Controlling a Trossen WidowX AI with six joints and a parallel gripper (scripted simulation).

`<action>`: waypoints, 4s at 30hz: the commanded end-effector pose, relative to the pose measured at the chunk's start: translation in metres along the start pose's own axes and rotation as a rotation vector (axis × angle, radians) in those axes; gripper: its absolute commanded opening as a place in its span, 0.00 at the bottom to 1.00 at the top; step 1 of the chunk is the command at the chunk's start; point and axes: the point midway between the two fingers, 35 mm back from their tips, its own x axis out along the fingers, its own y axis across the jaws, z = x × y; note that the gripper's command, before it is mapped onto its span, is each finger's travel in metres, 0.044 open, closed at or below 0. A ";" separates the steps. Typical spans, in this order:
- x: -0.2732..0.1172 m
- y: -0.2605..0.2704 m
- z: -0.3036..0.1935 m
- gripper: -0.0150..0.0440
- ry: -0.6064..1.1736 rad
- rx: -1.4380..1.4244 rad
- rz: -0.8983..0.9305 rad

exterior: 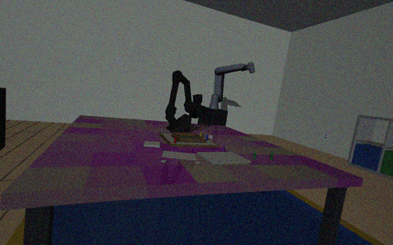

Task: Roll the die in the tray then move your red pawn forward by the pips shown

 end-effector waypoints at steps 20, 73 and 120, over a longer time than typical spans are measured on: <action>-0.080 0.163 -0.022 0.72 0.759 1.982 0.507; -0.307 0.103 0.045 0.72 4.522 0.497 -1.152; -0.324 0.102 0.089 0.72 4.470 -0.064 -1.343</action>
